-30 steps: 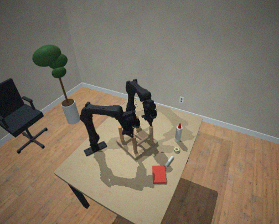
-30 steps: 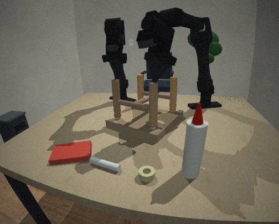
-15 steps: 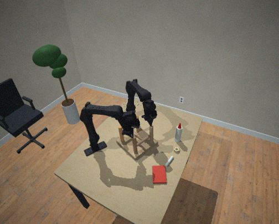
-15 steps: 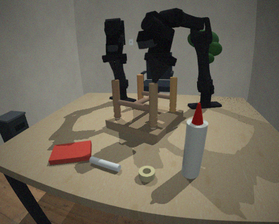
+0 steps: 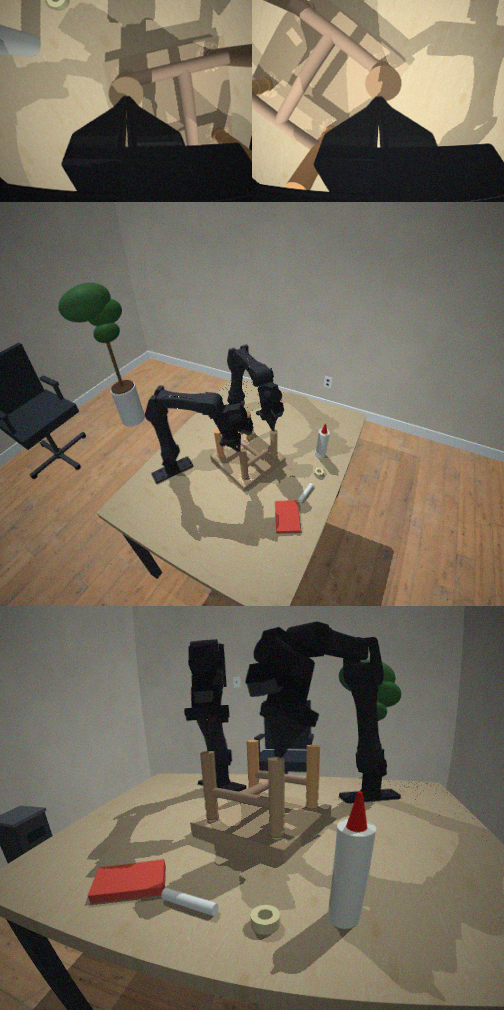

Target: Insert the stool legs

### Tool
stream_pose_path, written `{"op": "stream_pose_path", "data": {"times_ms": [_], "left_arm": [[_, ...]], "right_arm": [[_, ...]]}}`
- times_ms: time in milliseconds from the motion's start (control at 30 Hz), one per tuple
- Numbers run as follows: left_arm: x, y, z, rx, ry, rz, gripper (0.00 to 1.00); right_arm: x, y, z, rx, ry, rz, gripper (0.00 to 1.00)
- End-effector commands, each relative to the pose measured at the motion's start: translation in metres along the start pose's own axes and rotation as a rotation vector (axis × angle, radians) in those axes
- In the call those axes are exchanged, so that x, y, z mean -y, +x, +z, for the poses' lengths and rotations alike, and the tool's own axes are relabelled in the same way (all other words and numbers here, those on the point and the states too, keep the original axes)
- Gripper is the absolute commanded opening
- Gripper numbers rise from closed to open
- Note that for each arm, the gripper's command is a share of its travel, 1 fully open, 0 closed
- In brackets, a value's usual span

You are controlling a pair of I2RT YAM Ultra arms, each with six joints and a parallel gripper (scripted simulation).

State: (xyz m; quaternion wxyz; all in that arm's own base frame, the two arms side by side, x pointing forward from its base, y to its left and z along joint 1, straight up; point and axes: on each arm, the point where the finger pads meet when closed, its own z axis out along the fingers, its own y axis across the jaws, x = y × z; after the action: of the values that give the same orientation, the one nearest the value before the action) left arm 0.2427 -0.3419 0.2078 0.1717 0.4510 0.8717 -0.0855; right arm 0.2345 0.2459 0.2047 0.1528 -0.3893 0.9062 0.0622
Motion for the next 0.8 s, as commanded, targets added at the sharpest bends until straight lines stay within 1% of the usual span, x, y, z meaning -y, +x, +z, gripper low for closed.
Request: {"op": "stream_pose_path", "data": {"times_ms": [0,267,333,567,600,633,700,767], "left_arm": [[0.0,0.021,0.016,-0.095,0.002,0.0,0.0],[0.001,0.043,0.029,-0.196,0.005,0.0,0.0],[0.001,0.043,0.029,-0.196,0.005,0.0,0.0],[0.001,0.064,0.041,-0.278,0.005,0.0,0.0],[-0.003,-0.017,-0.022,0.082,-0.006,-0.011,0.0],[0.0,0.009,0.012,-0.05,-0.001,-0.001,0.0],[0.0,0.014,0.017,-0.067,-0.001,-0.001,0.0],[0.0,0.02,0.021,-0.096,0.0,-0.001,0.0]], "right_arm": [[-0.001,0.017,0.015,-0.089,-0.004,-0.001,0.0],[-0.002,0.035,0.026,-0.179,-0.008,-0.001,0.0],[-0.002,0.035,0.026,-0.179,-0.008,-0.001,0.0],[-0.003,0.049,0.04,-0.246,-0.012,0.0,0.0],[0.003,0.006,0.0,-0.03,0.001,0.006,0.0],[0.003,0.002,-0.007,-0.003,0.003,0.007,0.0],[0.003,-0.004,-0.012,0.029,0.003,0.007,0.0],[0.003,-0.002,-0.007,0.013,0.003,0.007,0.0]]}}
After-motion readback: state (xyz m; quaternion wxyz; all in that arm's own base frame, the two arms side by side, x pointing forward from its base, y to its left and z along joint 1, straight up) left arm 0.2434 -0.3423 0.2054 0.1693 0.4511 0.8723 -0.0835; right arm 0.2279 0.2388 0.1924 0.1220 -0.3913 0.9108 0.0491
